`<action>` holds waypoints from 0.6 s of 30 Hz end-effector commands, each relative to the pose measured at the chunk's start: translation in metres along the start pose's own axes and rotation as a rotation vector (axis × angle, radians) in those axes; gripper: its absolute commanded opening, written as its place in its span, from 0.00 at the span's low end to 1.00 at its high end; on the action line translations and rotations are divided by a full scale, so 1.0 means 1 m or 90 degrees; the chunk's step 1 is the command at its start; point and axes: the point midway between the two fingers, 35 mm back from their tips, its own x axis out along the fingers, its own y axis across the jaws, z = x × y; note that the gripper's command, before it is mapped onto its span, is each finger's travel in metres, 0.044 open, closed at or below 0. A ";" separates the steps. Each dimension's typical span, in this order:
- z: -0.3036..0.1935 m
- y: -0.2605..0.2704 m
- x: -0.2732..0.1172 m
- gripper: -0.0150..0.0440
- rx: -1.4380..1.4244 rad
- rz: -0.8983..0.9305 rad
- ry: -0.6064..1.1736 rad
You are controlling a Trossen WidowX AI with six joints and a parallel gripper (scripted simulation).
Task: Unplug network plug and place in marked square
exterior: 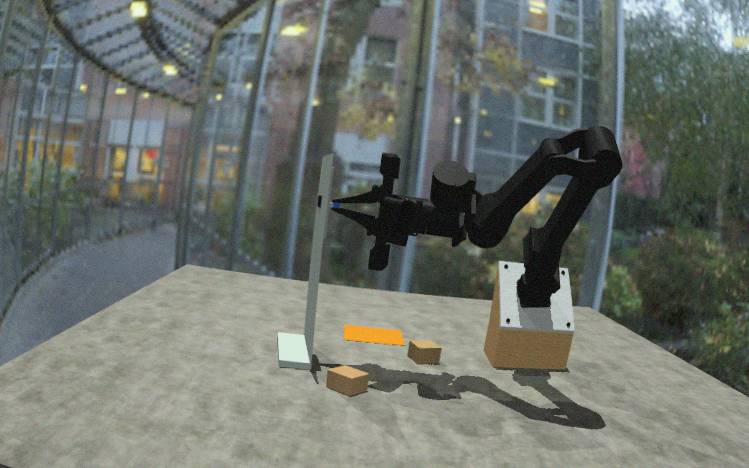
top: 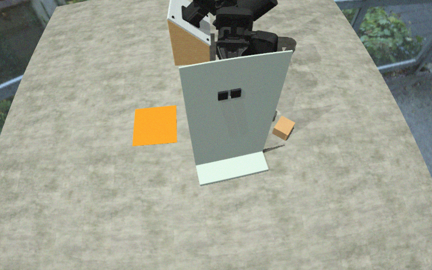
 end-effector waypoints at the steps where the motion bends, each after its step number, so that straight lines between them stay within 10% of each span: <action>1: 0.000 0.000 0.000 0.26 0.003 0.001 -0.001; 18: -0.002 0.000 -0.007 0.25 0.003 0.002 -0.001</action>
